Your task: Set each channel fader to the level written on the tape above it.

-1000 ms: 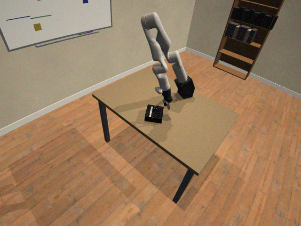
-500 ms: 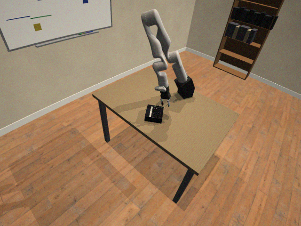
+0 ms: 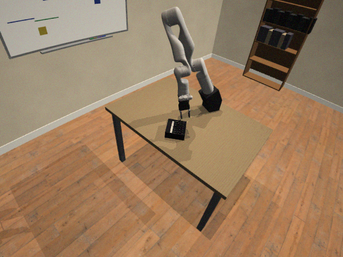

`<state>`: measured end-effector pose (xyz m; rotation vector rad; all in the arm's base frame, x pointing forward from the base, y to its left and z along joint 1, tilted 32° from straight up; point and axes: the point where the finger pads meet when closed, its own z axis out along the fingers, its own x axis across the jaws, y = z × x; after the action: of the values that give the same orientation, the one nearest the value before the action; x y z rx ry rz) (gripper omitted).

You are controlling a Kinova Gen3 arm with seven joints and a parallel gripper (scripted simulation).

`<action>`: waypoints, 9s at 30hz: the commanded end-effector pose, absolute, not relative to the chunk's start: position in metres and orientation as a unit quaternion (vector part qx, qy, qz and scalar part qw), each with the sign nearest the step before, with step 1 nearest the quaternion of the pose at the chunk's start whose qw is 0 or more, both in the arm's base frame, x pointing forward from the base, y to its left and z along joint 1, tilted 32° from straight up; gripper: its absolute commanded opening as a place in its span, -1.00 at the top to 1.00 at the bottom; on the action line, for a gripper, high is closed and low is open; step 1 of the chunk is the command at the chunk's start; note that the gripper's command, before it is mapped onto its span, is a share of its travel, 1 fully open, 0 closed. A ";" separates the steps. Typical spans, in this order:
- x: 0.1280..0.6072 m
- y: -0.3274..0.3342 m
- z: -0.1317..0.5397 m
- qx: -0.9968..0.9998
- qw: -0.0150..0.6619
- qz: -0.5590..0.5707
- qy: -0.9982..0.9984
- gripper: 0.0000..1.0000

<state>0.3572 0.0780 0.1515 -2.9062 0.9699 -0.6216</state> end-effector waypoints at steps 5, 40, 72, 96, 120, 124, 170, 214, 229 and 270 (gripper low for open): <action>0.361 0.068 0.167 -0.954 -0.028 -0.223 0.196 -1.00; 0.368 0.047 0.190 -0.961 -0.111 -0.255 -0.001 -1.00; 0.379 0.038 0.121 -0.929 -0.173 -0.219 -0.243 -1.00; 0.377 0.038 0.110 -0.921 -0.175 -0.209 -0.278 1.00; 0.377 0.038 0.110 -0.921 -0.175 -0.209 -0.278 1.00; 0.377 0.038 0.110 -0.921 -0.175 -0.209 -0.278 1.00; 0.387 0.033 0.089 -0.921 -0.176 -0.209 -0.278 1.00; 0.388 0.033 0.088 -0.921 -0.176 -0.209 -0.278 1.00; 0.390 0.032 0.085 -0.921 -0.176 -0.209 -0.278 1.00; 0.394 0.029 0.078 -0.921 -0.176 -0.209 -0.278 1.00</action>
<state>0.3940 0.0296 0.0774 -3.2693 -0.9874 -0.7409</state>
